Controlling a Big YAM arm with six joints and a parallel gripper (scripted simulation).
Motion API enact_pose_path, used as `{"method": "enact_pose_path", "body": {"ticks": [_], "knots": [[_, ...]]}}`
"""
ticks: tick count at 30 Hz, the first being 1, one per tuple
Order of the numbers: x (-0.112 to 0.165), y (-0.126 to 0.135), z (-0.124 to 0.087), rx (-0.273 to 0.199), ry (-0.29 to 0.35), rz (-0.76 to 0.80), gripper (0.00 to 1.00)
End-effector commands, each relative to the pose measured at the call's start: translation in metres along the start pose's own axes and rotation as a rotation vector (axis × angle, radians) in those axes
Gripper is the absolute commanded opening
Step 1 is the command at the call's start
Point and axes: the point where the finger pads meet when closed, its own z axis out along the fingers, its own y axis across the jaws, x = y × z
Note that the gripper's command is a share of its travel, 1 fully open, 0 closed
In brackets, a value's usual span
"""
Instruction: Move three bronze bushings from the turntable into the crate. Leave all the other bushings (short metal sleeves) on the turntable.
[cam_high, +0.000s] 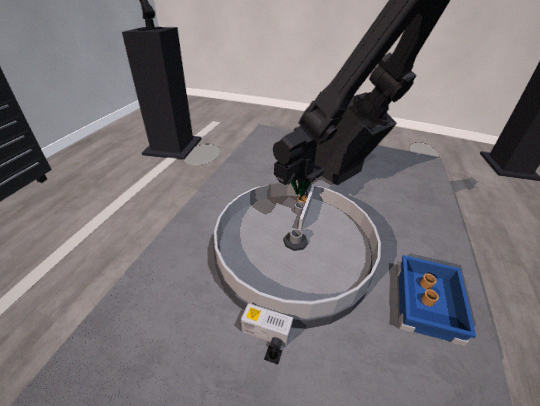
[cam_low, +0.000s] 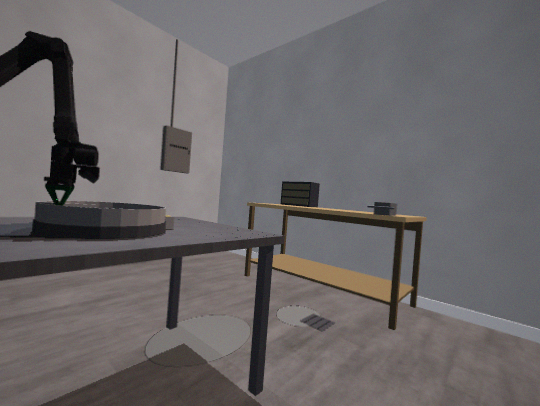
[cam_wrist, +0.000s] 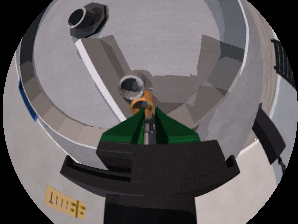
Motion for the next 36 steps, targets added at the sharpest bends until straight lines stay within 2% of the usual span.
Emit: {"method": "enact_pose_path", "body": {"ticks": [1,36], "knots": [[-0.0097,0.0023,0.0056,-0.001,-0.010,-0.004,0.13],[-0.0079,0.0014,0.0076,-0.002,-0.004,-0.001,0.13]]}}
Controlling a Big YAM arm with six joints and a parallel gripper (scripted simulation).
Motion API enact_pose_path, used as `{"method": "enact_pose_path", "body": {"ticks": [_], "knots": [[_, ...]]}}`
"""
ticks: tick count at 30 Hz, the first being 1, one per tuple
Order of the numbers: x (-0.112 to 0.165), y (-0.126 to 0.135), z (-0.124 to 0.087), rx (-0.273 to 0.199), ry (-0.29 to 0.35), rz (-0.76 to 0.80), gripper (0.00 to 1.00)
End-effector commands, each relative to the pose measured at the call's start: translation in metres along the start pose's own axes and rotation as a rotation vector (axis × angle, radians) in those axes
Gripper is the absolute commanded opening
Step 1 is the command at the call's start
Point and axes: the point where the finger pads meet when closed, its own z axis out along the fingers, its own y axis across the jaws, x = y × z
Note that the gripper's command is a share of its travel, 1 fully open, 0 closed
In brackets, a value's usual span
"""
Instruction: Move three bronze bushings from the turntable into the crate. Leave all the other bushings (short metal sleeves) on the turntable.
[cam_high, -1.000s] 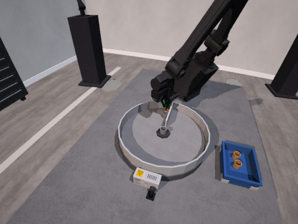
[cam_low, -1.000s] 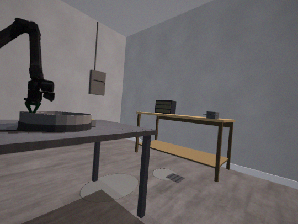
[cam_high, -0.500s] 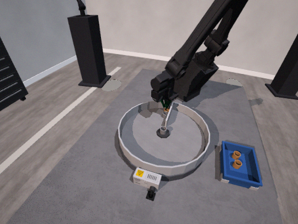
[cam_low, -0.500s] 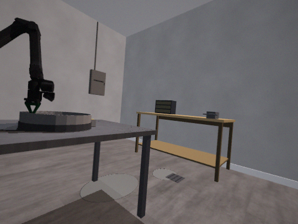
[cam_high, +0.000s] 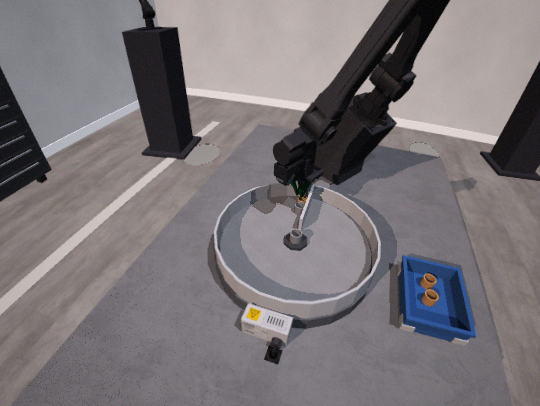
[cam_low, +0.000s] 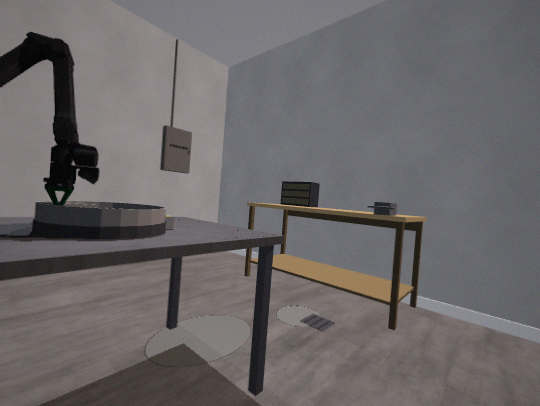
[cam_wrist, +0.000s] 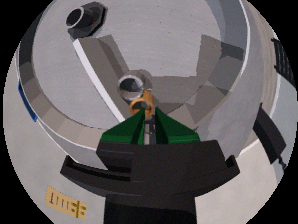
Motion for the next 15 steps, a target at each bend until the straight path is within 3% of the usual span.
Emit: {"method": "enact_pose_path", "body": {"ticks": [1,15], "knots": [[-0.0089,0.0019,0.0046,-0.001,-0.006,-0.007,0.13],[-0.0059,0.0014,0.0075,-0.002,-0.003,-0.007,0.13]]}}
